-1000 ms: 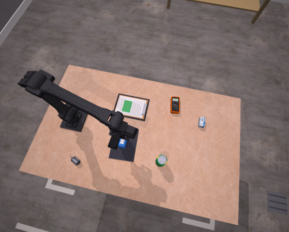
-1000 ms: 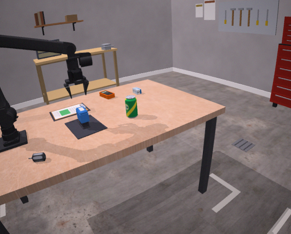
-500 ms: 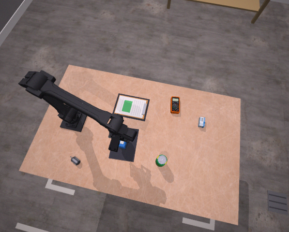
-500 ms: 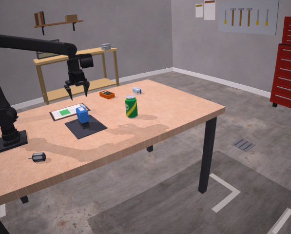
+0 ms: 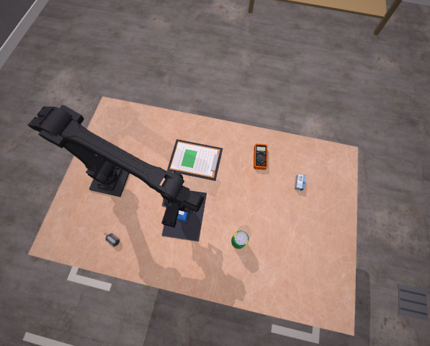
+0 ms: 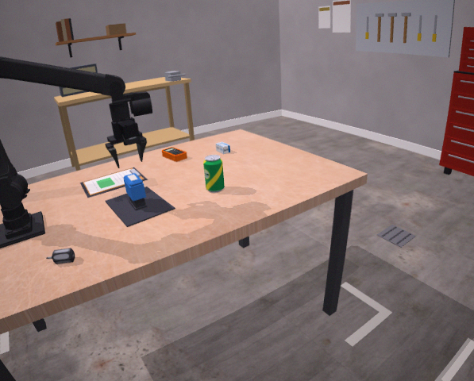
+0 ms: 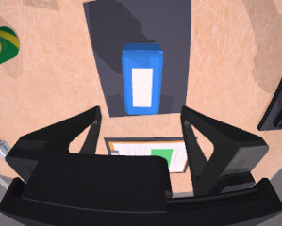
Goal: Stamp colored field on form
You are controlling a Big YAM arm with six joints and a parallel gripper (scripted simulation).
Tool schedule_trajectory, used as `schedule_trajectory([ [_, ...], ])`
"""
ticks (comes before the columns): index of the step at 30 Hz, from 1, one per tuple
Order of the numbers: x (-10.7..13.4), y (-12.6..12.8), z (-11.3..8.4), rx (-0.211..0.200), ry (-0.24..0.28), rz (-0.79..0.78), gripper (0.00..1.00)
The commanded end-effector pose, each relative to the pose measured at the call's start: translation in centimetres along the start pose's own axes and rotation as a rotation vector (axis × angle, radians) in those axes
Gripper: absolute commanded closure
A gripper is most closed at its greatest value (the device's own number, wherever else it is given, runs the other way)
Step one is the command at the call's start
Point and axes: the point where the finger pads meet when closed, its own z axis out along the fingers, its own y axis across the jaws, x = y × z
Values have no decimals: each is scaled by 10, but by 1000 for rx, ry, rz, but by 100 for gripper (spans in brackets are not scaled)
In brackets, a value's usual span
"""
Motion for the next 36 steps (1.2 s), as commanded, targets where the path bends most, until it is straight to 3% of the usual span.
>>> schedule_trajectory([
  [1,-2,2,23,16,4,-2,19],
  [9,-1,1,61,16,4,-2,19],
  [19,-1,0,87,16,5,-2,19],
  [23,-2,6,87,4,2,-2,19],
  [36,-1,2,88,17,5,-2,19],
])
